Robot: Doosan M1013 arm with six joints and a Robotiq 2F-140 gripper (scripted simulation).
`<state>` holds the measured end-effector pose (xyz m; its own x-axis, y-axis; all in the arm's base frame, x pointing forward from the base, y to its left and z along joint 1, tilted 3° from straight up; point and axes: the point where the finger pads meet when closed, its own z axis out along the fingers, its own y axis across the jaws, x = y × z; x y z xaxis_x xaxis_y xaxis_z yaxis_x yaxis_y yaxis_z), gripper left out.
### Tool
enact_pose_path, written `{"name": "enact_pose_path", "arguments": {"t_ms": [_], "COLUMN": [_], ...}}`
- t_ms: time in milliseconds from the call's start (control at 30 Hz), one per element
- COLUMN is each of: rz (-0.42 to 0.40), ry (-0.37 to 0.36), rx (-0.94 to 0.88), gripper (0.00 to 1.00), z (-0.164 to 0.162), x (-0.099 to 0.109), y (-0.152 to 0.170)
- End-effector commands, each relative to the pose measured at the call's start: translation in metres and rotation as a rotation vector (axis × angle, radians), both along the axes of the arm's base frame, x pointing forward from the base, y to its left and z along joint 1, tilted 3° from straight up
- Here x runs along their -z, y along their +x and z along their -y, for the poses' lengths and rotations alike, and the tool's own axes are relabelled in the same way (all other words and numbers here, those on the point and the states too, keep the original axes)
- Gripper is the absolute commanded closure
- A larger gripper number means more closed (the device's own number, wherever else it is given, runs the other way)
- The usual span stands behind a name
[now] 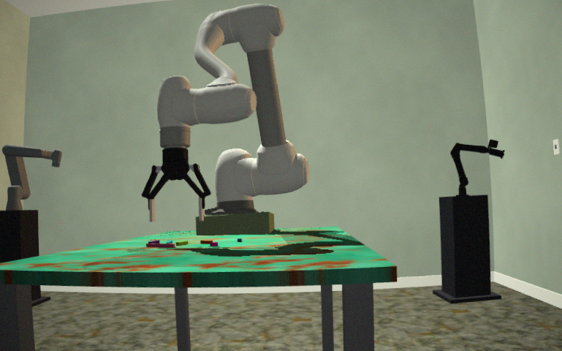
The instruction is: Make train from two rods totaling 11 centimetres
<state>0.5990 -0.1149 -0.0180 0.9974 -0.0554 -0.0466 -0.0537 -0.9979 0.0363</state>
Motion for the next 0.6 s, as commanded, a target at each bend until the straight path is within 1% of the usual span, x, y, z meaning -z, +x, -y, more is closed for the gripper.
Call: {"name": "enact_pose_path", "arguments": {"t_ms": [0,300,433,567], "rz": [0.000,0.002,0.008,0.012], "ry": [0.000,-0.002,-0.011,-0.016], "rx": [0.000,0.040,0.222,0.340], "gripper": [0.00,0.00,0.00,0.00], "z": [0.0000,0.0010,0.0056,0.0087], "x": [-0.0001,-0.0001,-0.0003,-0.0004], "y": [0.0000,0.0000,-0.0001,-0.0002]}}
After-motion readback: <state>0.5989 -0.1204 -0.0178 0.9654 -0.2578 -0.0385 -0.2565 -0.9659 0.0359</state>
